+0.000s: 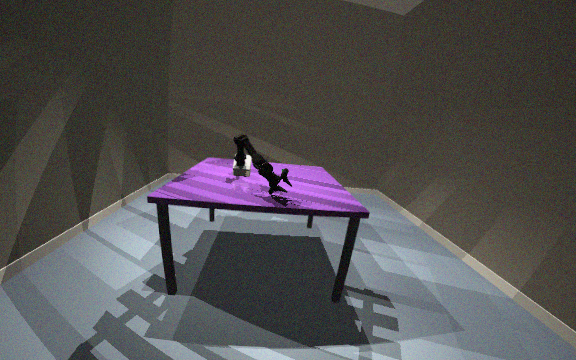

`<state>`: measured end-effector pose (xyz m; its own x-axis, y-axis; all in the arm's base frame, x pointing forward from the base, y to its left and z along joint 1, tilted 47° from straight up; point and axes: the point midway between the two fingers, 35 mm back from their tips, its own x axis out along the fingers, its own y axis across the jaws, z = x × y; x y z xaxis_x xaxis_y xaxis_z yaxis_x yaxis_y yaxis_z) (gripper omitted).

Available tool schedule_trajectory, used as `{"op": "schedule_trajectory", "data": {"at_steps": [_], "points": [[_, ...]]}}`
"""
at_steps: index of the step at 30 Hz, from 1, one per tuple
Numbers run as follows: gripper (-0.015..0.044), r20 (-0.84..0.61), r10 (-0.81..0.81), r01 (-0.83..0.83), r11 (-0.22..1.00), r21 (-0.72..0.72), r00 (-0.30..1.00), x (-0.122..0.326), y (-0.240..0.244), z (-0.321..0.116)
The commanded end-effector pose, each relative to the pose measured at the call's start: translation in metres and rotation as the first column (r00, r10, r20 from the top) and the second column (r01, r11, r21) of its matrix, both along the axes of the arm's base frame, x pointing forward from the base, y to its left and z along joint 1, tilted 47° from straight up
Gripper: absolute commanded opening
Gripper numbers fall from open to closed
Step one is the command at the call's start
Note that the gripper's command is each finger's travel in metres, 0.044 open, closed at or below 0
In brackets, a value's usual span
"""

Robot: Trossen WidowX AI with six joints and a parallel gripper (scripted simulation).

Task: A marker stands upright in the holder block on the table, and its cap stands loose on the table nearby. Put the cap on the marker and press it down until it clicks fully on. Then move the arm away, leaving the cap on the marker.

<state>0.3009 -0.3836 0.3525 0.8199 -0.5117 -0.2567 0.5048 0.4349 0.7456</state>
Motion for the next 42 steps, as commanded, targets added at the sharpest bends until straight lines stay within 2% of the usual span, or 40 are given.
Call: {"op": "schedule_trajectory", "data": {"at_steps": [1,3,7,15,20,23,26,31,35,42], "points": [[0.0237,-0.081,0.035,-0.027,0.994,0.104,0.996,0.041,0.017,-0.041],[0.0237,-0.114,0.085,-0.079,0.995,0.053,0.99,0.055,0.028,-0.046],[0.0237,-0.228,0.133,-0.097,0.982,0.165,0.964,0.096,0.059,-0.097],[0.0237,-0.429,0.229,-0.096,0.946,0.308,0.874,0.148,0.137,-0.178],[0.0237,-0.571,0.283,-0.083,0.933,0.351,0.77,0.165,0.198,-0.229],[0.0237,-0.65,0.361,-0.159,0.923,0.35,0.669,0.168,0.237,-0.259],[0.0237,-0.726,0.368,-0.153,0.925,0.347,0.58,0.166,0.267,-0.284],[0.0237,-0.841,0.339,-0.143,0.941,0.308,0.421,0.157,0.313,-0.321],[0.0237,-0.941,0.252,-0.175,0.961,0.216,0.224,0.137,0.363,-0.356],[0.0237,-0.996,-0.055,-0.377,0.926,-0.027,-0.064,0.094,0.439,-0.398]]}}
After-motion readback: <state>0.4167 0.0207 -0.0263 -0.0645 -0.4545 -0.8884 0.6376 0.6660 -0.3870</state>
